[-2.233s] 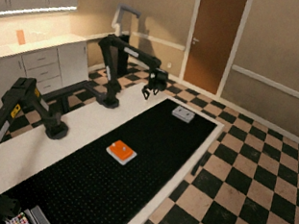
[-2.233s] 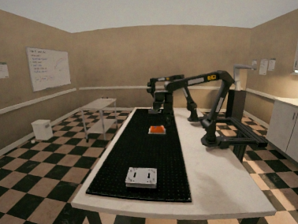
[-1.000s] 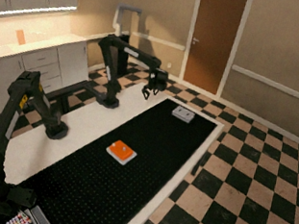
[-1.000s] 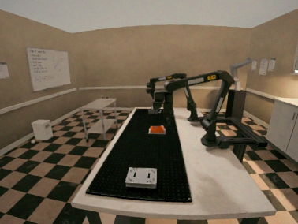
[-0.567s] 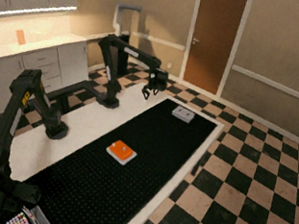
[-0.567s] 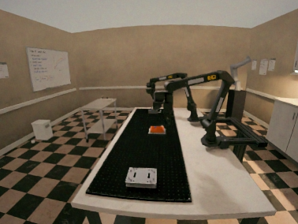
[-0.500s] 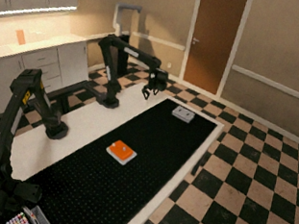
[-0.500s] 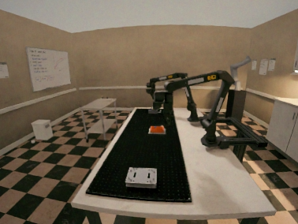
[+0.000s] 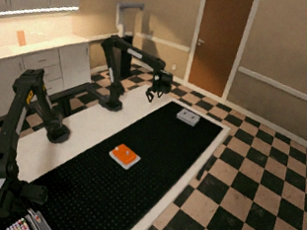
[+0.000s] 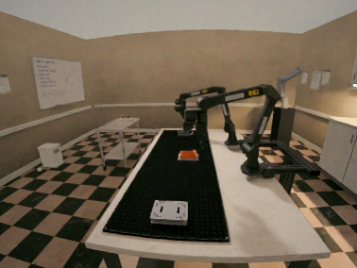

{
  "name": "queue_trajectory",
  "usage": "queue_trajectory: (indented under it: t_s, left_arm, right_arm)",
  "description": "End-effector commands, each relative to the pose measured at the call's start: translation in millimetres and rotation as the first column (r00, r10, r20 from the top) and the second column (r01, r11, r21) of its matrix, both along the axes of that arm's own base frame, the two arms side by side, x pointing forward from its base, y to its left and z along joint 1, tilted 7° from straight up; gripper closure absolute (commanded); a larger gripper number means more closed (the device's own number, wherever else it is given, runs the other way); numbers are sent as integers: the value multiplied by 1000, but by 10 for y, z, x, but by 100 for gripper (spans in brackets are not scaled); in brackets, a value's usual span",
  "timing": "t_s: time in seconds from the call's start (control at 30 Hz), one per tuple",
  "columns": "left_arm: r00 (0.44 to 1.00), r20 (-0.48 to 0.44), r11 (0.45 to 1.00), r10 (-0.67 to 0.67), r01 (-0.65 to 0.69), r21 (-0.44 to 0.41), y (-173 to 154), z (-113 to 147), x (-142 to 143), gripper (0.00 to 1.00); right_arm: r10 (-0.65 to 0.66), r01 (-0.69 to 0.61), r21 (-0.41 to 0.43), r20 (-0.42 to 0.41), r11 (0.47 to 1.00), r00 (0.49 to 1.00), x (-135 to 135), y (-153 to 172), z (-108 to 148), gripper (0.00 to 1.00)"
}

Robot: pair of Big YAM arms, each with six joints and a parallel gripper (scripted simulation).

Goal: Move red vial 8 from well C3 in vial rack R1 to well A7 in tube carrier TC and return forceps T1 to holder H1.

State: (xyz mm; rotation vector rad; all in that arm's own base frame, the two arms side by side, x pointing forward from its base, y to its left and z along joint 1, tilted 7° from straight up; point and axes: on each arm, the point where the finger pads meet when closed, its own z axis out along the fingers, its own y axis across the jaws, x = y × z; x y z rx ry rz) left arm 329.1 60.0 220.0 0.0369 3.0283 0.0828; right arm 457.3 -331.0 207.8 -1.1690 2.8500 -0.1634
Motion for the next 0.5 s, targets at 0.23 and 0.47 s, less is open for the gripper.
queue_trajectory:
  t_s: [0.23,0.47]
  left_arm:
    - [999,32,1000,-11,11,6,34,195,177,0]
    - [999,32,1000,-11,11,6,34,195,177,0]
  right_arm:
    - [-7,8,-16,21,1000,1000,1,171,97,91]
    - [-7,8,-16,20,1000,1000,-3,284,84,91]
